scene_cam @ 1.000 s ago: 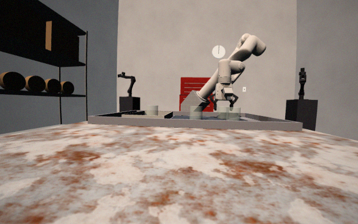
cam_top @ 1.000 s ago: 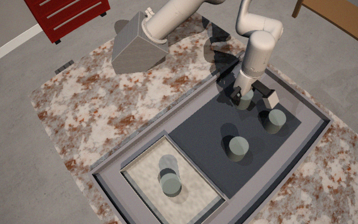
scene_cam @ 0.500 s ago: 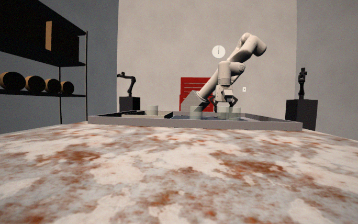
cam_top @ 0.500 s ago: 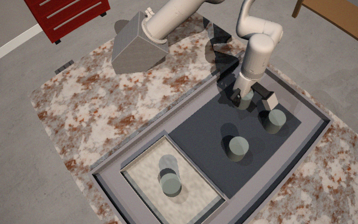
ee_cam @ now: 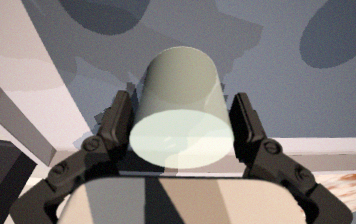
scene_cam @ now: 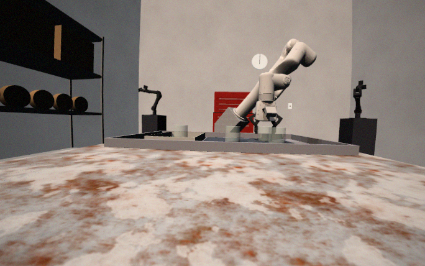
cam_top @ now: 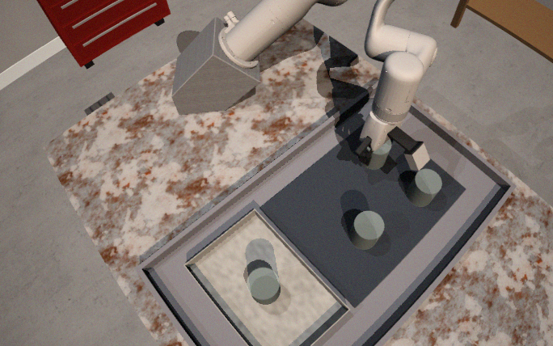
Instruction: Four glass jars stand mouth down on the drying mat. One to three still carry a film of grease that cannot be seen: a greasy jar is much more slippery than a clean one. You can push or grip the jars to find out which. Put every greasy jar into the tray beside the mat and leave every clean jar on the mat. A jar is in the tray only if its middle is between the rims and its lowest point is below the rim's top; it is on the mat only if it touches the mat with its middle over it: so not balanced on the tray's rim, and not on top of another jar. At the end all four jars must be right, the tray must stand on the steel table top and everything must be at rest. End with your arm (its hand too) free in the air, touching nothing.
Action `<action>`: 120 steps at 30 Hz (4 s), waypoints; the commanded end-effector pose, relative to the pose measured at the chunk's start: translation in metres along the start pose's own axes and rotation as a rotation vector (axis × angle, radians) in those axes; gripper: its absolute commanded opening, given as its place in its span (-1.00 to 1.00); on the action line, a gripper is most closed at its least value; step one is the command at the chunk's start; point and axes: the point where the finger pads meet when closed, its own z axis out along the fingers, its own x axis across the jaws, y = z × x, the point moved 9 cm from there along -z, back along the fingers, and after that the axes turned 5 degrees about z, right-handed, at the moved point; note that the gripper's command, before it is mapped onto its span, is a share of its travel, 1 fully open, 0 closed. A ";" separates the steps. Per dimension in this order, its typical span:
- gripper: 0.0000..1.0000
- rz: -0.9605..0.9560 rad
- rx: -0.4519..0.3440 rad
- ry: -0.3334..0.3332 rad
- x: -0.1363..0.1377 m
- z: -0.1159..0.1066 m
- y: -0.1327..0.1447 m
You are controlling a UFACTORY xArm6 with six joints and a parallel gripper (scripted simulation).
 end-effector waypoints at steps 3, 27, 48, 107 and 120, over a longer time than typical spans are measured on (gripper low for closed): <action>0.75 -0.001 0.002 0.000 0.000 0.000 -0.001; 0.69 -0.001 0.002 0.000 0.000 0.000 -0.001; 0.63 -0.001 0.002 0.000 0.000 0.000 -0.001; 0.39 -0.001 0.002 0.000 0.000 0.000 -0.001; 0.39 -0.001 0.002 0.000 0.000 0.000 -0.001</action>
